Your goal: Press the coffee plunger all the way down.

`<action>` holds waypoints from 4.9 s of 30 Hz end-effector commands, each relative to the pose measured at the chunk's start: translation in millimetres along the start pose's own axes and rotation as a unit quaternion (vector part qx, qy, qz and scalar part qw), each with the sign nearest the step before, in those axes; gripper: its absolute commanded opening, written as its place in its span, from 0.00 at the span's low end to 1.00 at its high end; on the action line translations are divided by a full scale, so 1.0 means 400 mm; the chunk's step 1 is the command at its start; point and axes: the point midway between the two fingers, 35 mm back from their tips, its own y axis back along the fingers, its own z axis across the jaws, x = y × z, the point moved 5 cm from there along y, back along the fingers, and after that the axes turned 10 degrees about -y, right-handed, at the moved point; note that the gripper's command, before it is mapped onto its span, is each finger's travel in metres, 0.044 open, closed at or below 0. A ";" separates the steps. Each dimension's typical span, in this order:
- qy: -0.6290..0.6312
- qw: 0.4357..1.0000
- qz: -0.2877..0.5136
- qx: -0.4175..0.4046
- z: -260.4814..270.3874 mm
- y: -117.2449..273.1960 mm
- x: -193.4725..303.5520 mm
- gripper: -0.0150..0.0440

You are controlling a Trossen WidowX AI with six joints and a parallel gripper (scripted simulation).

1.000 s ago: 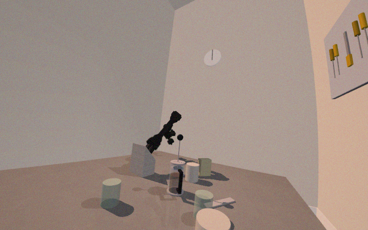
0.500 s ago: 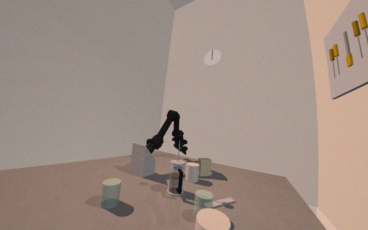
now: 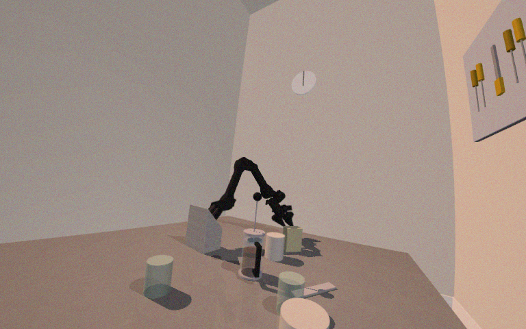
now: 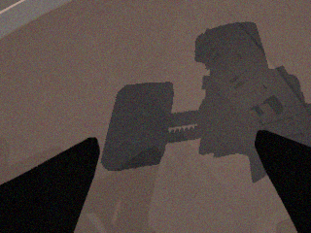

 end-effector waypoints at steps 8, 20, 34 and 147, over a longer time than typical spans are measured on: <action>-0.017 0.986 0.010 0.168 -0.382 0.031 -0.050 1.00; -0.099 0.955 0.083 0.268 -0.743 0.229 0.003 1.00; -0.281 0.906 0.038 0.315 -0.956 0.618 0.140 1.00; -0.406 0.836 -0.157 0.334 -1.007 0.675 0.466 0.47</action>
